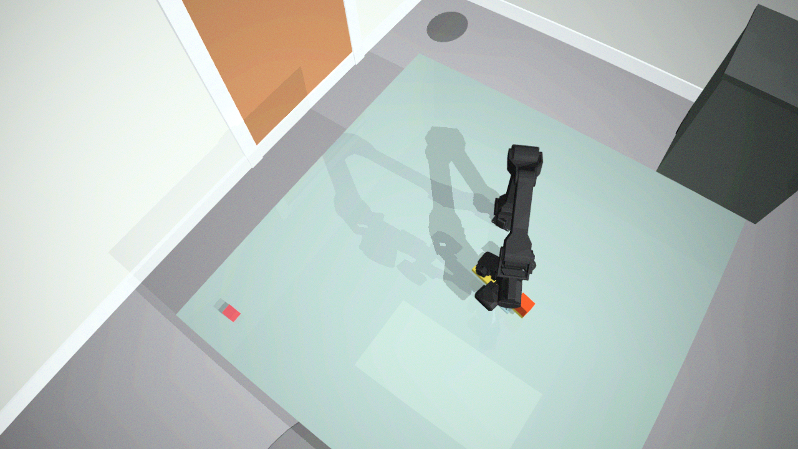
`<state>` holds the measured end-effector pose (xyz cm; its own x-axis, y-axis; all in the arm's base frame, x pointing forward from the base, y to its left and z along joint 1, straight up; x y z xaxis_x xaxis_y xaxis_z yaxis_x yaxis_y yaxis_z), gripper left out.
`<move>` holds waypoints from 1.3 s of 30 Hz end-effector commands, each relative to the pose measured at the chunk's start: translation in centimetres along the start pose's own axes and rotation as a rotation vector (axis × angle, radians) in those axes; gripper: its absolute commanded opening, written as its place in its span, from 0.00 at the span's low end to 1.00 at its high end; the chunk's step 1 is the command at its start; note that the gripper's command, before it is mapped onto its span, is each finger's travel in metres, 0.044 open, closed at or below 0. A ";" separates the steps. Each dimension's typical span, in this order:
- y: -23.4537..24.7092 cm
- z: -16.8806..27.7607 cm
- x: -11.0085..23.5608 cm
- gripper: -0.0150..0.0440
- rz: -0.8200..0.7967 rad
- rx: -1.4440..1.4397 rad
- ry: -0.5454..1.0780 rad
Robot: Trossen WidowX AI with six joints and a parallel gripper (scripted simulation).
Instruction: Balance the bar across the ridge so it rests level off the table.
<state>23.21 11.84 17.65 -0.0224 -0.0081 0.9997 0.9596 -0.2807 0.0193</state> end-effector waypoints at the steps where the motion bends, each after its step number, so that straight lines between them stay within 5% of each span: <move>1: 0.0 0.0 -0.2 0.25 0.002 -0.004 0.002; 39: 0.0 0.0 -0.1 0.25 -0.002 -0.001 0.002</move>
<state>23.20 11.82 17.57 -0.0246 -0.0093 0.9997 0.9594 -0.2813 0.0210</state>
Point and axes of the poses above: the point midway between the two fingers, 35 mm back from their tips, its own x axis back along the fingers, its own y axis across the jaws, z = x × y, the point moved 8 cm from there along x, back along the fingers, and after that the axes turned 5 degrees about -x, right-handed, at the moved point
